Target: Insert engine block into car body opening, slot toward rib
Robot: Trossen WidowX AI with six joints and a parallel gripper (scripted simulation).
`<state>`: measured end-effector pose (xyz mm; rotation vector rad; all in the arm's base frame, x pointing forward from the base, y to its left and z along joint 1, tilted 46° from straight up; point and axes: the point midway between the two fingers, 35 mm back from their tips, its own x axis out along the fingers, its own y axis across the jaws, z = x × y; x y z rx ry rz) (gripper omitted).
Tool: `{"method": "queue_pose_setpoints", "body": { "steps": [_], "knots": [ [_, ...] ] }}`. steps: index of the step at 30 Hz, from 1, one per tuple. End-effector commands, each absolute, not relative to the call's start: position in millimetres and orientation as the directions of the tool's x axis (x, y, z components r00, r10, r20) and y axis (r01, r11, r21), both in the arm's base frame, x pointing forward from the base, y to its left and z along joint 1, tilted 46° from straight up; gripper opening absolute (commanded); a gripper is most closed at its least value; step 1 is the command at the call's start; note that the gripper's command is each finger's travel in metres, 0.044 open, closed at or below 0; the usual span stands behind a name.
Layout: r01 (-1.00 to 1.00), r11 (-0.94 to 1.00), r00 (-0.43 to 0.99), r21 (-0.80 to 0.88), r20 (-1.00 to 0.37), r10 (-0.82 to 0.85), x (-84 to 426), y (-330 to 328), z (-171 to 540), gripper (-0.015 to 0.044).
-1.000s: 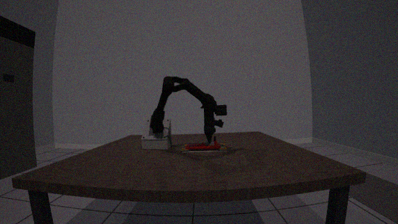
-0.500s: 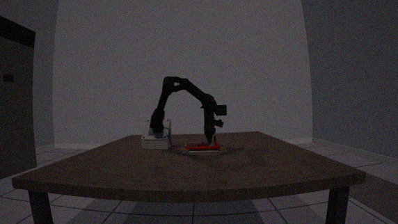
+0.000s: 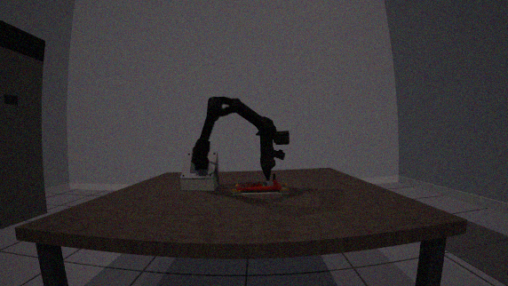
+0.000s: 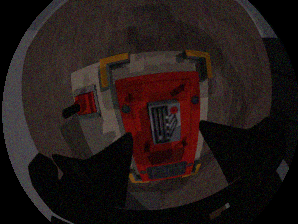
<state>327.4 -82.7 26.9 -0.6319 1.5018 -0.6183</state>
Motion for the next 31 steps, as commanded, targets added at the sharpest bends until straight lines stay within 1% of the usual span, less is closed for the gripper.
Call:
{"method": "queue_pose_setpoints", "body": {
  "steps": [1, 12, 30, 31],
  "knots": [
    [-0.009, 0.698, -0.019, -0.716, -0.698, -0.716, 327.4, -83.4, 27.9, 0.0282],
    [-0.009, 0.698, -0.019, -0.716, -0.698, -0.716, 327.4, -83.4, 27.9, 0.0],
    [-0.009, 0.698, -0.019, -0.716, -0.698, -0.716, 327.4, -83.4, 27.9, 0.0],
    [-0.009, 0.698, -0.019, -0.716, -0.698, -0.716, 327.4, -83.4, 27.9, 0.0026]
  ]
}}
